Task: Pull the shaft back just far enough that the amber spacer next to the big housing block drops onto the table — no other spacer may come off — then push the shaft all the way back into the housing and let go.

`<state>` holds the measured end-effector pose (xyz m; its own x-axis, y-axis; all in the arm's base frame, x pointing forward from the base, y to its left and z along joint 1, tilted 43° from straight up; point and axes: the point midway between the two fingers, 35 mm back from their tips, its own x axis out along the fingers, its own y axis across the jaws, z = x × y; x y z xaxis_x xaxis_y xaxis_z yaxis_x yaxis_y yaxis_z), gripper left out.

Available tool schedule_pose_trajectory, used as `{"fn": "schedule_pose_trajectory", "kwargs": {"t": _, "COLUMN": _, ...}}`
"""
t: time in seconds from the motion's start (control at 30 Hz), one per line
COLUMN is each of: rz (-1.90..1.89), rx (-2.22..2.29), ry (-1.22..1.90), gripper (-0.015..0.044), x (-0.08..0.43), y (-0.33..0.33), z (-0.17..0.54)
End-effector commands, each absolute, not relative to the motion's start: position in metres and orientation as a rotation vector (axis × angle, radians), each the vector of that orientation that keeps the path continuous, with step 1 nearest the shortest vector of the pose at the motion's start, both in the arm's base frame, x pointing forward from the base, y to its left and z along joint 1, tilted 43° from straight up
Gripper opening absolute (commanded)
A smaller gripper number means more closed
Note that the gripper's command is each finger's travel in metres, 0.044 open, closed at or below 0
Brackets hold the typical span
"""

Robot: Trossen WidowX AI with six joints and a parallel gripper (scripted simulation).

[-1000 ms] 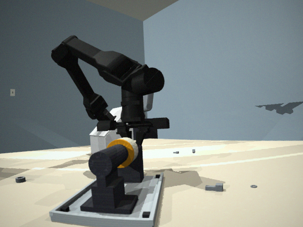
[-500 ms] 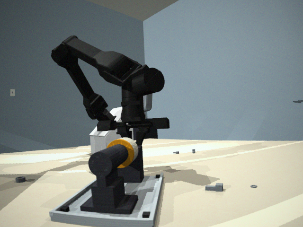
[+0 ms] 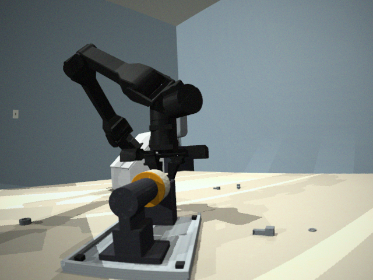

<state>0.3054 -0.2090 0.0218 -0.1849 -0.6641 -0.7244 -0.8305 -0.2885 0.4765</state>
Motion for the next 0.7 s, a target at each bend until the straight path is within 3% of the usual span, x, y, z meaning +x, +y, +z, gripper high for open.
{"fn": "schedule_pose_trajectory", "kwargs": {"t": 0.0, "rz": 1.477, "rx": -1.885, "ry": 1.759, "gripper": 0.0000, "x": 0.3043, "y": -0.2076, "z": 0.0208}}
{"fn": "schedule_pose_trajectory", "kwargs": {"t": 0.67, "rz": 1.477, "rx": -1.884, "ry": 1.759, "gripper": 0.0000, "x": 0.3031, "y": -0.2060, "z": 0.0196}}
